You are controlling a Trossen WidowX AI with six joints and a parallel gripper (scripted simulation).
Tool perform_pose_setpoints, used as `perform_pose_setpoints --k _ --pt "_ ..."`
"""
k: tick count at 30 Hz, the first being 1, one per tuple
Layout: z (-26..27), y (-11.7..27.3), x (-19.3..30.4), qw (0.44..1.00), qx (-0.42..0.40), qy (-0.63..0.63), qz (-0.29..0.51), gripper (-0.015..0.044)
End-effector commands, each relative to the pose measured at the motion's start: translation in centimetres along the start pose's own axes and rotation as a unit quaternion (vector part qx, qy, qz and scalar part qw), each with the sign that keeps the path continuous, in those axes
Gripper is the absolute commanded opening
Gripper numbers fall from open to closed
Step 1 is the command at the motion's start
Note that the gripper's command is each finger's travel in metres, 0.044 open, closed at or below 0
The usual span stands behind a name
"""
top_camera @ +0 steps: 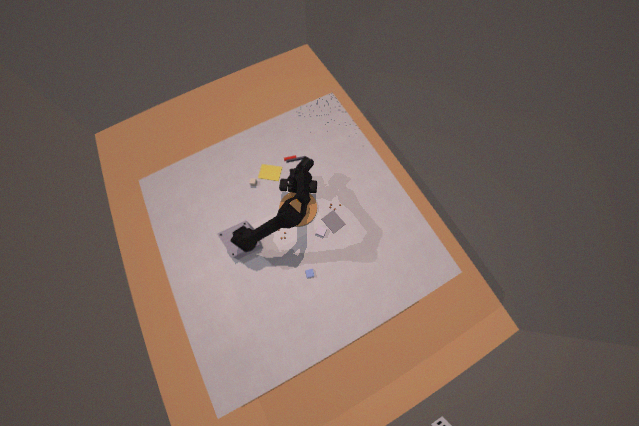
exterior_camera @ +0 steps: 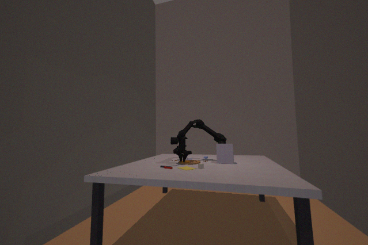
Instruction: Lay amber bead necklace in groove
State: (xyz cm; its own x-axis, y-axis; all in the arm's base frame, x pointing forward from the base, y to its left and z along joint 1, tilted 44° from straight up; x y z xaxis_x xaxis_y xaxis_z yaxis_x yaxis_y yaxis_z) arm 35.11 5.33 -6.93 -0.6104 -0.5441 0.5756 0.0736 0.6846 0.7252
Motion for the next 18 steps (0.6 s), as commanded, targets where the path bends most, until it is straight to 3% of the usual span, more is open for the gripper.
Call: perform_pose_setpoints --k 1,18 --pt "0.0 0.0 0.0 1.000 0.000 0.000 0.000 0.0000" --pt "0.1 1.1 0.1 1.000 0.001 0.003 0.002 0.0000"
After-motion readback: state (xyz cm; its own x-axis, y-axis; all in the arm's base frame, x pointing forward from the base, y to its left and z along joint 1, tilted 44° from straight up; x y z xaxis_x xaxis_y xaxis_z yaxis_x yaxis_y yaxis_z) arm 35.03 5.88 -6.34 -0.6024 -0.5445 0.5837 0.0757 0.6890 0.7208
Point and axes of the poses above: the point midway between the two fingers, 35 mm back from their tips, its own y axis back along the fingers, its own z axis across the jaws, x = y × z, the point moved 10 cm from there along y, back along the fingers, and after that the axes turned 1 degree about -y, right-handed, at the moved point
